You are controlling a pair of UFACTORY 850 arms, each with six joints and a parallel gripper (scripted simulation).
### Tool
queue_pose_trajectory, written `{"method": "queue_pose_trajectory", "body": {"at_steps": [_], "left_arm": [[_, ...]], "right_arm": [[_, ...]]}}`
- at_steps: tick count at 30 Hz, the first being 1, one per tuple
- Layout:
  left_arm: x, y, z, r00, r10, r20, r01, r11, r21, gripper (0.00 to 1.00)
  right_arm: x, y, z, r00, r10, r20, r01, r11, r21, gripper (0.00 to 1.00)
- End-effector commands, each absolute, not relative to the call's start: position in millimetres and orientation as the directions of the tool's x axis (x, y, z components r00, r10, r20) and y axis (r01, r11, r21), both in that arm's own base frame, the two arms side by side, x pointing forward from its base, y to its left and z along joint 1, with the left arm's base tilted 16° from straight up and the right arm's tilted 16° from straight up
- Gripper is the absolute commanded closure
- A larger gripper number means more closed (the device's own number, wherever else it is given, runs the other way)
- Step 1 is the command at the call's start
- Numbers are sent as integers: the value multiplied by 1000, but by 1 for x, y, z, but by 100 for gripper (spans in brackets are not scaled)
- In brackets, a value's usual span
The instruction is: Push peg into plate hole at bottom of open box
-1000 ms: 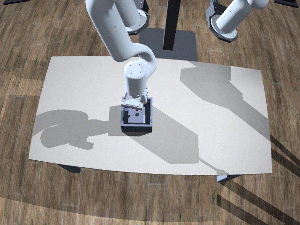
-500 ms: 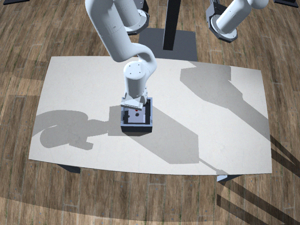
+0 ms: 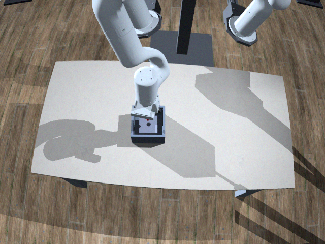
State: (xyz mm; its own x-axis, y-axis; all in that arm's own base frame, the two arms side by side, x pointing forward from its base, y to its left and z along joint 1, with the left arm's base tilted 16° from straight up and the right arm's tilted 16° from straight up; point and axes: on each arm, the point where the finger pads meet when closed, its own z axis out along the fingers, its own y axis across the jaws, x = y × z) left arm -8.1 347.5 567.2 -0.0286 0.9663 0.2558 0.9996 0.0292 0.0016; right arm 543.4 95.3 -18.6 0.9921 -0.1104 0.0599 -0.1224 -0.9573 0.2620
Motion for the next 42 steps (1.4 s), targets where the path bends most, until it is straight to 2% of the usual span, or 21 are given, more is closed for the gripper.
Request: {"method": "queue_pose_trajectory", "body": {"at_steps": [1, 42], "left_arm": [[-8, 350, 569, -23, 964, 267, 1000, 23, 0, 0], [-8, 350, 569, -23, 964, 267, 1000, 23, 0, 0]], "right_arm": [[545, 97, -21, 991, -118, 68, -132, -959, 253, 100], [547, 83, -70, 992, -110, 64, -122, -960, 253, 100]]}}
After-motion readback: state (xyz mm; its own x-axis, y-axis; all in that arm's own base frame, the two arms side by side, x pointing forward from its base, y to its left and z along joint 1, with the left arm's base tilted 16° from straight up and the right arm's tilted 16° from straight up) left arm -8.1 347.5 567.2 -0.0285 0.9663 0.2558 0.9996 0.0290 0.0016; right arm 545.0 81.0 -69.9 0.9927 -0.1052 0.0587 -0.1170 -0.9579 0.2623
